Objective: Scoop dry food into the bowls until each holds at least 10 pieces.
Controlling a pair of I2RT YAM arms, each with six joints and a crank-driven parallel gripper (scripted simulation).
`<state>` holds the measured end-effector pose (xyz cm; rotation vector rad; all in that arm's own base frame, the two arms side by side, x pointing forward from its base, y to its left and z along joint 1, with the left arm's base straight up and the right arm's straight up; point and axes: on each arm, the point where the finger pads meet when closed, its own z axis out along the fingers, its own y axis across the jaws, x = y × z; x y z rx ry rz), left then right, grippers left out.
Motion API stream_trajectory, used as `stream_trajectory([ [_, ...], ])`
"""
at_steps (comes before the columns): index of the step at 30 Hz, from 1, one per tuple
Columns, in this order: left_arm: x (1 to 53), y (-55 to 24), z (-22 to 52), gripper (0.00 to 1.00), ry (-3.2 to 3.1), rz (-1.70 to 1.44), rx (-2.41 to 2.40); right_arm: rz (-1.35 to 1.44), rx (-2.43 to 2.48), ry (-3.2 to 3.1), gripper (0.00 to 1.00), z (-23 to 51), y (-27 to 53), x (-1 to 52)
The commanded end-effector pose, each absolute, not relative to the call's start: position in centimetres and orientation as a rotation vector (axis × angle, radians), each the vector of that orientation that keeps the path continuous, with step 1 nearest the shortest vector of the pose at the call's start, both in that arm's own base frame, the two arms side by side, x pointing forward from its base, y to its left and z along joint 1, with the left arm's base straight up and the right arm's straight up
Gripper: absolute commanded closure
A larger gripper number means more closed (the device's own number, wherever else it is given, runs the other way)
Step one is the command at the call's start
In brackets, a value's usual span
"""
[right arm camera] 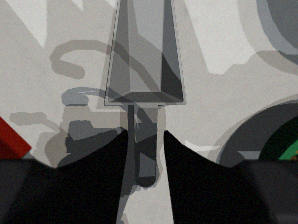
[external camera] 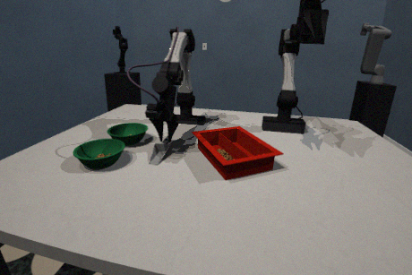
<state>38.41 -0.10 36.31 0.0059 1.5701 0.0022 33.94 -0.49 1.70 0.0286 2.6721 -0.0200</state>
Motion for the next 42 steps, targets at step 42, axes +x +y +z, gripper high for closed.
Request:
stream_trajectory([
  [42, 38.3, 0.1, 38.7, 0.73, 1.511, -0.007, -0.005, -0.005, 0.024, 2.354, 0.65, 13.8, -0.2, 37.8],
])
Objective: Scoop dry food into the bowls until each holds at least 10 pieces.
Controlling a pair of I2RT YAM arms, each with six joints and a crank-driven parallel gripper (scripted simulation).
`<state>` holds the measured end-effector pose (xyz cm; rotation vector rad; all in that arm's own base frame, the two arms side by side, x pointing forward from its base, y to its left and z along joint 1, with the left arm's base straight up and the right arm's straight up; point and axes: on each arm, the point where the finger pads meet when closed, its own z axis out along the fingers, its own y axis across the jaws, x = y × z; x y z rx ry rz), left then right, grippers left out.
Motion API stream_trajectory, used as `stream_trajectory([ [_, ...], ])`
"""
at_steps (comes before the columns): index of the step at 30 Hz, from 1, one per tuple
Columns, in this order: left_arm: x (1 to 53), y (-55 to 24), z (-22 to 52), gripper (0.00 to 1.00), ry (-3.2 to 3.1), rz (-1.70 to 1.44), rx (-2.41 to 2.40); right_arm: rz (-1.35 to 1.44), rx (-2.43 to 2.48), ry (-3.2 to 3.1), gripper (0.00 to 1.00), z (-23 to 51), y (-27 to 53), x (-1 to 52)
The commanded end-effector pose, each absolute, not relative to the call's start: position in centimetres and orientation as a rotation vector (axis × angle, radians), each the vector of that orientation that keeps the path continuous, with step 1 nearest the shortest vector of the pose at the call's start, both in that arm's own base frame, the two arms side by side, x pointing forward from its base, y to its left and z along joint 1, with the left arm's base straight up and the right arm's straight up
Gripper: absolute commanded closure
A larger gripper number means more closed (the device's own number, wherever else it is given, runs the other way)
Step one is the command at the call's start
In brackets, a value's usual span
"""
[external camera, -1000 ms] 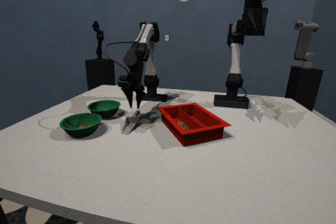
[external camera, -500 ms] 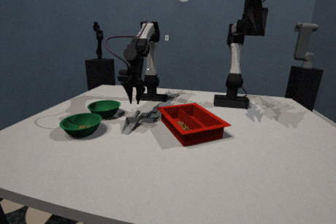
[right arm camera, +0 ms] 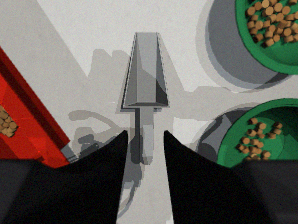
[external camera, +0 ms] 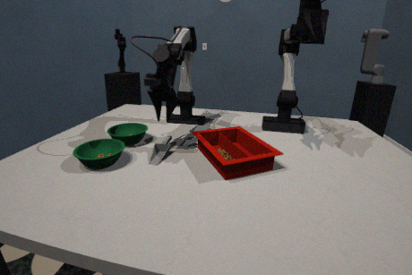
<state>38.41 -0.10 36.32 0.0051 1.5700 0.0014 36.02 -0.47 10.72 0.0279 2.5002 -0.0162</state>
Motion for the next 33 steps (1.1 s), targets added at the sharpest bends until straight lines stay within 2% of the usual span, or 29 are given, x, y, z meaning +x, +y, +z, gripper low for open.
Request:
stream_trajectory([
  [1, 38.3, 0.2, 38.1, 0.73, 1.523, -0.006, -0.006, -0.004, 0.02, 2.323, 0.65, 14.5, -0.2, 38.1],
  [7, 38.2, 0.1, 36.0, 0.73, 1.564, -0.008, -0.005, -0.006, 0.015, 2.141, 0.65, 19.4, -0.3, 39.5],
  [12, 38.1, 0.1, 39.1, 0.73, 1.5, -0.008, -0.006, -0.004, 0.008, 2.082, 0.65, 20.7, -0.1, 39.5],
  [17, 38.3, 0.0, 38.1, 0.73, 1.534, -0.012, -0.004, -0.01, 0.02, 1.921, 0.65, 25.6, -0.6, 40.0],
  [33, 38.1, 0.1, 36.8, 0.73, 1.55, -0.008, -0.01, -0.001, 0.0, 1.581, 0.65, 35.3, 0.0, 38.3],
])
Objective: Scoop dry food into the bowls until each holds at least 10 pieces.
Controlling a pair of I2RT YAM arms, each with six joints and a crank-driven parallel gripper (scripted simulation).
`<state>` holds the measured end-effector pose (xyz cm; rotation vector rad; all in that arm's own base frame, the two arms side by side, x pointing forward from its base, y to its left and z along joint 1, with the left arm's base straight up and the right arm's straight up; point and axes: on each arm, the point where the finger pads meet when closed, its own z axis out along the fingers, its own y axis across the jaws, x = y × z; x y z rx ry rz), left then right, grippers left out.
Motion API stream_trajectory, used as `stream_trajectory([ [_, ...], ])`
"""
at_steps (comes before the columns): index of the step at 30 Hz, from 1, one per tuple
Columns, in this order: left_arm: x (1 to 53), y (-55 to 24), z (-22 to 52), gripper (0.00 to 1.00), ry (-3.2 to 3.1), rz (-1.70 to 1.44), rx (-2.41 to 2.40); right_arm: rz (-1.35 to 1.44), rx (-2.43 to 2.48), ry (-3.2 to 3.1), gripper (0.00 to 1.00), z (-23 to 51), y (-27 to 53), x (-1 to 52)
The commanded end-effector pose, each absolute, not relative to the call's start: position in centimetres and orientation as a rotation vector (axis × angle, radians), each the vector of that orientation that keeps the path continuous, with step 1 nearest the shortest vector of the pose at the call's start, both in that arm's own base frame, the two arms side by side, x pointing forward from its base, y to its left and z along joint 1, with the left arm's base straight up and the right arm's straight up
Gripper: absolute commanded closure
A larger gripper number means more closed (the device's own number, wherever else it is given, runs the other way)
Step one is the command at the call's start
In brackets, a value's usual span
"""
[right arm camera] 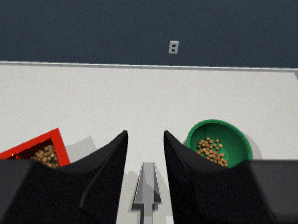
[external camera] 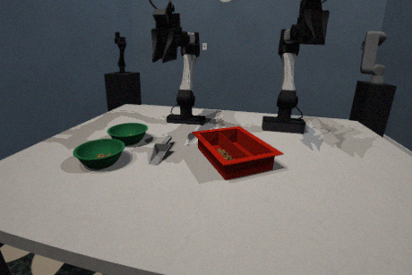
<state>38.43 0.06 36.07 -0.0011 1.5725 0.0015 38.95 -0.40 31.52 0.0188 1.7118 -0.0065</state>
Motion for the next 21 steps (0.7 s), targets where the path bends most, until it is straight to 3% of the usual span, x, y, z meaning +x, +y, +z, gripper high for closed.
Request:
stream_trajectory([
  [1, 38.1, 0.1, 36.7, 0.73, 1.552, -0.008, -0.01, 0.0, -0.002, 1.559, 0.65, 35.9, 0.1, 38.1],
  [10, 38.4, -0.2, 36.2, 0.73, 1.564, -0.008, -0.009, -0.005, 0.004, 1.583, 0.65, 34.9, -0.1, 38.1],
  [13, 38.5, 0.2, 35.8, 0.73, 1.576, -0.002, -0.014, -0.006, 0.004, 1.472, 0.65, 39.4, -0.1, 36.9],
  [21, 38.5, 0.1, 35.8, 0.73, 1.576, -0.005, -0.011, -0.006, 0.005, 1.493, 0.65, 38.7, -0.1, 37.5],
])
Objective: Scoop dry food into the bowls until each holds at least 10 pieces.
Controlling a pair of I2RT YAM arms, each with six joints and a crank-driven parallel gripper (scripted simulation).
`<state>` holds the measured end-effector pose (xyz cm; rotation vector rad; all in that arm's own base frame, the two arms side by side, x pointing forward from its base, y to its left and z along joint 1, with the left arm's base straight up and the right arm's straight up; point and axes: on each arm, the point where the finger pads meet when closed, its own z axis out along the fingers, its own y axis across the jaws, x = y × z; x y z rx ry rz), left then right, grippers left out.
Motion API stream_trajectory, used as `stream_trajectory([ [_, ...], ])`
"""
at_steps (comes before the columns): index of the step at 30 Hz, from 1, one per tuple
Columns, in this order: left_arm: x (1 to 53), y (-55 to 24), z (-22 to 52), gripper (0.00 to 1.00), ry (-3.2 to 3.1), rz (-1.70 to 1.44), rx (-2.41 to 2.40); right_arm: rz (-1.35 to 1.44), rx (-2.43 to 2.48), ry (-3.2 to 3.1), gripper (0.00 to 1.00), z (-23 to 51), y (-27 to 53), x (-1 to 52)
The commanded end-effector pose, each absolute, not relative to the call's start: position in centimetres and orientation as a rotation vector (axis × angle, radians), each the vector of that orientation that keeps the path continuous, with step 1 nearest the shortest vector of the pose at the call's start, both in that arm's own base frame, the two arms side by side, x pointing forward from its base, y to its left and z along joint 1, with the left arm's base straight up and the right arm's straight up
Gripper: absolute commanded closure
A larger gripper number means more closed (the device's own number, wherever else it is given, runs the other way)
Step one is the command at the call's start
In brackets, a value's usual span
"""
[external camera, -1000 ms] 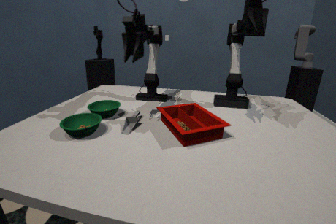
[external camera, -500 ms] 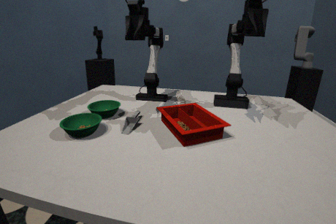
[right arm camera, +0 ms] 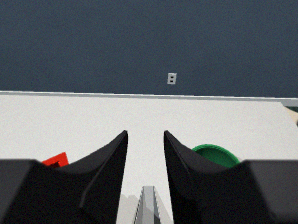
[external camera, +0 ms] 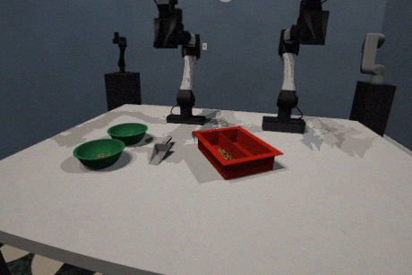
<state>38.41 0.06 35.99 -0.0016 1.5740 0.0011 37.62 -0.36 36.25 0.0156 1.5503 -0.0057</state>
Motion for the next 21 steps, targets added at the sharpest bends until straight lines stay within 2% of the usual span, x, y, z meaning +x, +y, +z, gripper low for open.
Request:
stream_trajectory([
  [1, 38.48, 0.05, 35.78, 0.73, 1.576, -0.005, -0.011, -0.006, 0.005, 1.493, 0.65, 38.69, -0.13, 37.46],
  [21, 38.48, 0.05, 35.78, 0.73, 1.576, -0.006, -0.01, -0.006, 0.005, 1.497, 0.65, 38.45, -0.13, 37.45],
])
